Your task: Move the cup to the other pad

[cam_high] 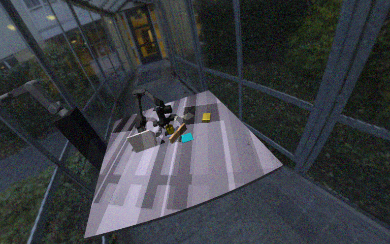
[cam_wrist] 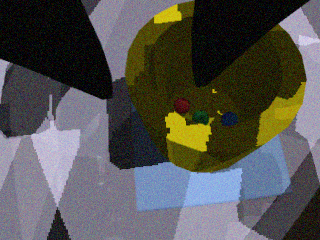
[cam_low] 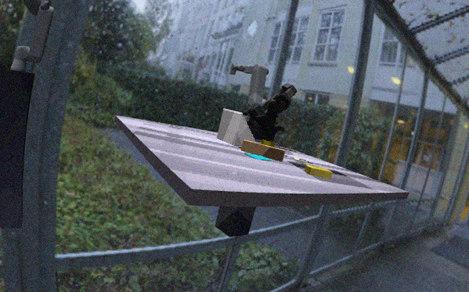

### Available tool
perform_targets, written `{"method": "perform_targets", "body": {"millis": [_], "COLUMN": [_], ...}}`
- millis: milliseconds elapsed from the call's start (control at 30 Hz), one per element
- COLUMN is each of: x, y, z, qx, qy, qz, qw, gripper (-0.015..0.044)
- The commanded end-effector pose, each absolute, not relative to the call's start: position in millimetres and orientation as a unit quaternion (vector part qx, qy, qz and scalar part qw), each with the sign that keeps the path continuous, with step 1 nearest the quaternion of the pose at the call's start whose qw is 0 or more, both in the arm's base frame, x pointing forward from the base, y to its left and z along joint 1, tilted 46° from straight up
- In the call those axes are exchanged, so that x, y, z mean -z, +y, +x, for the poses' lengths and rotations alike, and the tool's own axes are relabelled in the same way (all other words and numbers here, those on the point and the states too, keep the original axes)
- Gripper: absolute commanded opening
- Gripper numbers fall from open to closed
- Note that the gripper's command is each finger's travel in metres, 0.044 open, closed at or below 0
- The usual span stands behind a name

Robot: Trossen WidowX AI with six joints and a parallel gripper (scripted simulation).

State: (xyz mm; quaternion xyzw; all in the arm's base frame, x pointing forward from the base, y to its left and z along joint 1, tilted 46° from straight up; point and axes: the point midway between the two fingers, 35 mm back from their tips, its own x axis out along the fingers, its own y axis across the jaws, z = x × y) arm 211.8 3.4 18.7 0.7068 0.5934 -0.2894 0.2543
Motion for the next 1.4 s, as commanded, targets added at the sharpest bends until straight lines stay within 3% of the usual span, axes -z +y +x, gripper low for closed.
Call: {"method": "perform_targets", "body": {"millis": [0,700,1367], "x": [-12.9,2.1,1.0], "y": [10.1,27.7,25.6], "z": [210.1,210.9,212.9], "qx": [0.291,0.288,0.288], "qy": [0.594,0.596,0.595], "qz": [0.708,0.709,0.707], "qw": [0.246,0.245,0.251], "gripper": [0.0167,0.0167,0.0033]}}
